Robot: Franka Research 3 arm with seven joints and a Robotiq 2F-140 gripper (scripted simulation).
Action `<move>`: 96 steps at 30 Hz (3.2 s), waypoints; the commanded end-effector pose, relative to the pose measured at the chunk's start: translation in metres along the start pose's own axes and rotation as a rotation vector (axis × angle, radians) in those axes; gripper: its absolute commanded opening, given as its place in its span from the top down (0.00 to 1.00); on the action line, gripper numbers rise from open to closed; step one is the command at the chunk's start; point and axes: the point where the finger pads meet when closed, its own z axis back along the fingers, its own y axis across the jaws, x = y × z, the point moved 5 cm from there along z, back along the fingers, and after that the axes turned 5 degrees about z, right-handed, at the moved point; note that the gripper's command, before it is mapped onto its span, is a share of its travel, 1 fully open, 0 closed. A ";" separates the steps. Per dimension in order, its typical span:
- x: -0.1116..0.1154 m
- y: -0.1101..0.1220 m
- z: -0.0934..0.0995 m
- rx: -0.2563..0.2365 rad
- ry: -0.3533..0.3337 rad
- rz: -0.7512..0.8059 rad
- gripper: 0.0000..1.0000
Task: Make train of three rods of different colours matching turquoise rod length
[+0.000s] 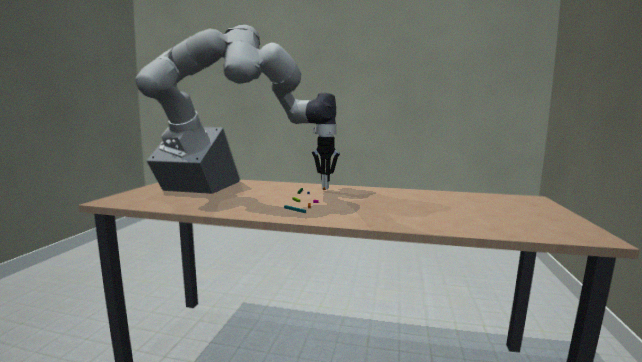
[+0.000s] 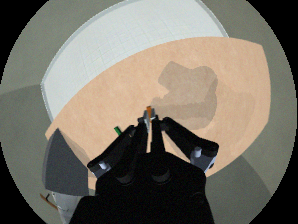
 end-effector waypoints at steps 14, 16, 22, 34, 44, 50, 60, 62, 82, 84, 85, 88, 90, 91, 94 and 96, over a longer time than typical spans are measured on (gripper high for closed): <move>-0.001 0.000 0.087 0.000 0.000 0.001 0.97; -0.001 0.000 0.089 0.000 0.000 0.001 0.97; -0.001 0.000 0.089 0.000 0.000 0.001 0.97; 0.088 -0.037 0.090 0.002 0.002 0.262 0.97; 0.103 -0.047 0.089 0.000 0.000 0.309 0.97; 0.103 -0.047 0.089 0.000 0.000 0.309 0.97; 0.103 -0.047 0.077 0.000 0.000 0.309 0.97; 0.103 -0.047 0.070 0.000 0.000 0.309 0.97; 0.103 -0.047 0.008 0.000 0.000 0.309 0.97; 0.103 -0.047 0.004 0.000 0.000 0.309 0.97; 0.103 -0.047 0.003 0.000 0.000 0.309 0.97; 0.103 -0.047 0.001 0.000 0.000 0.309 0.97; 0.103 -0.047 0.001 0.000 0.000 0.309 0.97; 0.103 -0.047 0.001 0.000 0.000 0.309 0.97; 0.103 -0.047 0.001 0.000 0.000 0.309 0.97; 0.103 -0.047 0.001 0.000 0.000 0.309 0.97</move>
